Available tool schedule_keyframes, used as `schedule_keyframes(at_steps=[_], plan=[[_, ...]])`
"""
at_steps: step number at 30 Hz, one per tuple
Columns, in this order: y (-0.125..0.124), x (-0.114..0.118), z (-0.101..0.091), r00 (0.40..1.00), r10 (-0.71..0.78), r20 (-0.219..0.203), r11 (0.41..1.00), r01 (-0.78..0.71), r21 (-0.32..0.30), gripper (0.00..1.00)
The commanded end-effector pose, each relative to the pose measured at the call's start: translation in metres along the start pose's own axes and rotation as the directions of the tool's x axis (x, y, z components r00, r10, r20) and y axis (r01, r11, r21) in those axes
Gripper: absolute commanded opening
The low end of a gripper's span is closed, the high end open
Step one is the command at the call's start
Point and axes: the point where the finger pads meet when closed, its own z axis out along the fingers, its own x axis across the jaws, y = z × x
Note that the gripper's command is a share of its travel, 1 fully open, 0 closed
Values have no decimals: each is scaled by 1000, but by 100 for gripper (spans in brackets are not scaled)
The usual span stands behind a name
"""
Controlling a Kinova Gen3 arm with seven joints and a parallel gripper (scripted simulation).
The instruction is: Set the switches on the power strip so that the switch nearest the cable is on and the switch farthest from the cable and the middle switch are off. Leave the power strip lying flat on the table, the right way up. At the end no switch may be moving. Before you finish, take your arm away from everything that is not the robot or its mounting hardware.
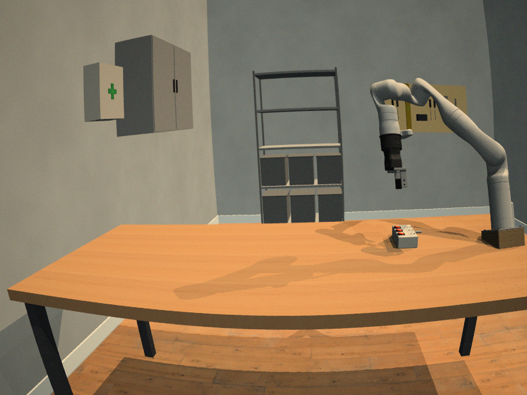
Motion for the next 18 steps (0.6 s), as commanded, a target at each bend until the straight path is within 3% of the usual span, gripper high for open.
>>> schedule_keyframes(at_steps=[1, 7, 8, 18], plan=[[0, 9, 3, 1000, -16, -9, 1000, 16, 5, 100], [0, 9, 3, 1000, -16, -9, 1000, 16, 5, 100], [0, 28, 10, 999, -32, -38, 999, 32, 15, 100], [0, 28, 10, 999, -32, -38, 999, 32, 15, 100]])
